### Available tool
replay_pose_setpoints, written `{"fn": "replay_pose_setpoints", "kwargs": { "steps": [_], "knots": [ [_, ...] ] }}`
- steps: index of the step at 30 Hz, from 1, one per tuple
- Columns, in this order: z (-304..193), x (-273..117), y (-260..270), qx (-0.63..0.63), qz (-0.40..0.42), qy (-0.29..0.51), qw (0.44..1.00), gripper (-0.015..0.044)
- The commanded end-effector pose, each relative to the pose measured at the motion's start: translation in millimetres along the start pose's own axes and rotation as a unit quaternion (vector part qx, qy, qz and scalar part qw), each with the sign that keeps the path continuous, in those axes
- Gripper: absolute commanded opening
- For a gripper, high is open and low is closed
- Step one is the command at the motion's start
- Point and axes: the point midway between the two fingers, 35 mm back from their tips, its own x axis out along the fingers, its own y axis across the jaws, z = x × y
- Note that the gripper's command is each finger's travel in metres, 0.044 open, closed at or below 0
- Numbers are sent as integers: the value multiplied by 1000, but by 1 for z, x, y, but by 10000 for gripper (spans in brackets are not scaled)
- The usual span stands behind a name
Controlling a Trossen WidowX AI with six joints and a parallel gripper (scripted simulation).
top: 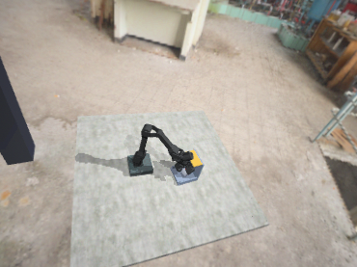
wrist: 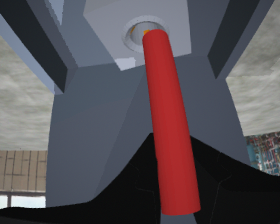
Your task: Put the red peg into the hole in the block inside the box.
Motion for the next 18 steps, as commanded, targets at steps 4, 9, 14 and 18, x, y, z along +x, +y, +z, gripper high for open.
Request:
{"fn": "replay_pose_setpoints", "kwargs": {
  "steps": [4, 9, 14, 18],
  "knots": [
    [-5, 0, 3, 0, 3, 3, 1000, 0],
    [-5, 1, 4, -1, 3, 3, 1000, 0],
    [-6, 2, 5, -1, 3, 3, 1000, 0],
    [-7, 2, 5, -1, 3, 3, 1000, 0]
  ]
}}
